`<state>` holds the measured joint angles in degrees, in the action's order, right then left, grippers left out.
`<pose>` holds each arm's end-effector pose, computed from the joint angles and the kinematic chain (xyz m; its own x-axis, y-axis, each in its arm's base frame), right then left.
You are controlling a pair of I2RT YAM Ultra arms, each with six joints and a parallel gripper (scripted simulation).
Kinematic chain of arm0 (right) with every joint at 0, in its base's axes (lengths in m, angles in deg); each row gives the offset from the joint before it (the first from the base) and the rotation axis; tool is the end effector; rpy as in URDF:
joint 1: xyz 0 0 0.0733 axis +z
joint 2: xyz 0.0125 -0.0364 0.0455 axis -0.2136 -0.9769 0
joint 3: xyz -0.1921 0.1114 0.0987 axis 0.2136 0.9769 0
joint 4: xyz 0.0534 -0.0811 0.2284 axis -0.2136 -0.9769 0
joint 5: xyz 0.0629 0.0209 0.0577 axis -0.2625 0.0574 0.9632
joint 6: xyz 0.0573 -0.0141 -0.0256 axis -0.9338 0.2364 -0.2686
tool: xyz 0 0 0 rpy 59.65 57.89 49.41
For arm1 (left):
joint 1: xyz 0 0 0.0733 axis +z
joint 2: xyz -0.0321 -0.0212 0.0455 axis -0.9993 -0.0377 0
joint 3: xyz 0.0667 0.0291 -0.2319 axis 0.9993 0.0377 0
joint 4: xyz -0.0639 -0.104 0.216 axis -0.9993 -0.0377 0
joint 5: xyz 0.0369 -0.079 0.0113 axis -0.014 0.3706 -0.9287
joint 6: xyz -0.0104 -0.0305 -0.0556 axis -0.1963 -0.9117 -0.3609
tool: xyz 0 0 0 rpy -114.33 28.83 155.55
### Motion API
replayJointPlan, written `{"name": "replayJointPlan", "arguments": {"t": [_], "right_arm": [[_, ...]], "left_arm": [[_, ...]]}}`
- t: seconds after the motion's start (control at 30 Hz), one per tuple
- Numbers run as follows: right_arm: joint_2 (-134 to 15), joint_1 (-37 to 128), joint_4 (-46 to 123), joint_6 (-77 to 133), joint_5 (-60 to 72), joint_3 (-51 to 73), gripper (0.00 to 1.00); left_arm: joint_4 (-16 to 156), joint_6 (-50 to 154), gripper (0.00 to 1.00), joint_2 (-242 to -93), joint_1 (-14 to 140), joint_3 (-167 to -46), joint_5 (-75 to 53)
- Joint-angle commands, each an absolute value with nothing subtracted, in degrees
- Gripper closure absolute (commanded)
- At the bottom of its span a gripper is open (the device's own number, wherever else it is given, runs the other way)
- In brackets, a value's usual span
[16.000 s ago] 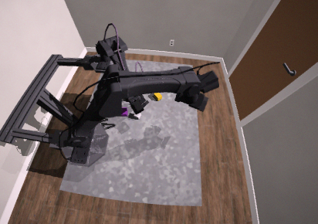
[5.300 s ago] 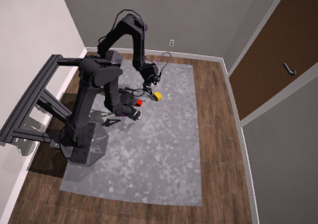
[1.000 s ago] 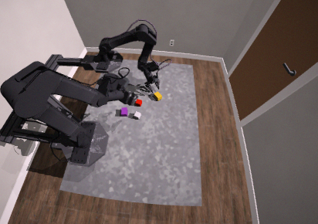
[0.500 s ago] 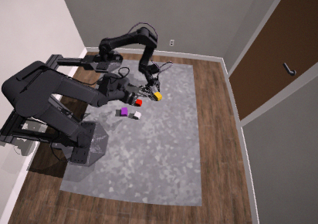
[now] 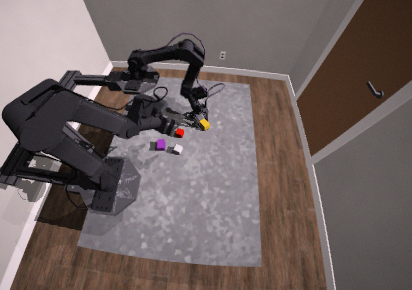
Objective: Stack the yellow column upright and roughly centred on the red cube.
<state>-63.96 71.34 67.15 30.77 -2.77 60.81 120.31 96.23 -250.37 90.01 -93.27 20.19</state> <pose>0.1328 0.2153 0.0841 -0.3036 -0.6011 -0.7392 -0.8400 0.5350 -0.0901 0.2969 -0.0154 -0.1625 -0.4538 0.5478 -0.7028 0.7659 0.6429 0.0066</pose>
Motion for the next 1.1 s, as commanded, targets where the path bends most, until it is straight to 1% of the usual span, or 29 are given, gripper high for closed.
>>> {"name": "replayJointPlan", "arguments": {"t": [0.0,0.53,0.57,0.63,0.67,0.73,0.77,0.83,0.87,1.0,1.07], "right_arm": [[-63.67,71.16,68.29,30.91,-2.70,59.28,0.00],[-63.67,71.16,68.29,30.91,-2.70,59.28,0.00],[-63.67,71.16,68.29,30.91,-2.70,59.28,0.00],[-63.67,71.16,68.29,30.91,-2.70,59.28,0.00],[-63.67,71.16,68.29,30.91,-2.70,59.28,0.00],[-63.67,71.16,68.29,30.91,-2.70,59.28,0.00],[-63.67,71.16,68.29,30.91,-2.70,59.28,0.00],[-63.67,71.16,68.29,30.91,-2.70,59.28,0.00],[-63.67,71.16,68.29,30.91,-2.70,59.28,0.00],[-63.67,71.16,68.29,30.91,-2.70,59.28,0.00],[-63.67,71.16,68.29,30.91,-2.70,59.28,0.00]], "left_arm": [[121.62,95.05,0.36,-251.40,89.12,-95.55,20.00],[121.61,94.34,0.36,-252.69,88.62,-97.30,19.77],[121.61,94.35,0.44,-252.69,88.62,-97.30,19.77],[121.61,94.36,0.44,-252.69,88.62,-97.30,19.77],[120.88,94.66,0.49,-252.20,88.69,-96.72,19.76],[121.79,94.44,0.49,-252.74,88.69,-96.51,19.78],[121.79,94.44,0.53,-252.74,88.69,-96.51,19.78],[121.79,94.44,0.53,-252.74,88.69,-96.51,19.78],[121.79,94.44,0.57,-252.74,88.69,-96.51,19.78],[121.99,94.53,0.57,-252.75,88.74,-96.30,19.79],[122.00,94.53,0.60,-252.75,88.74,-96.30,19.79]]}}
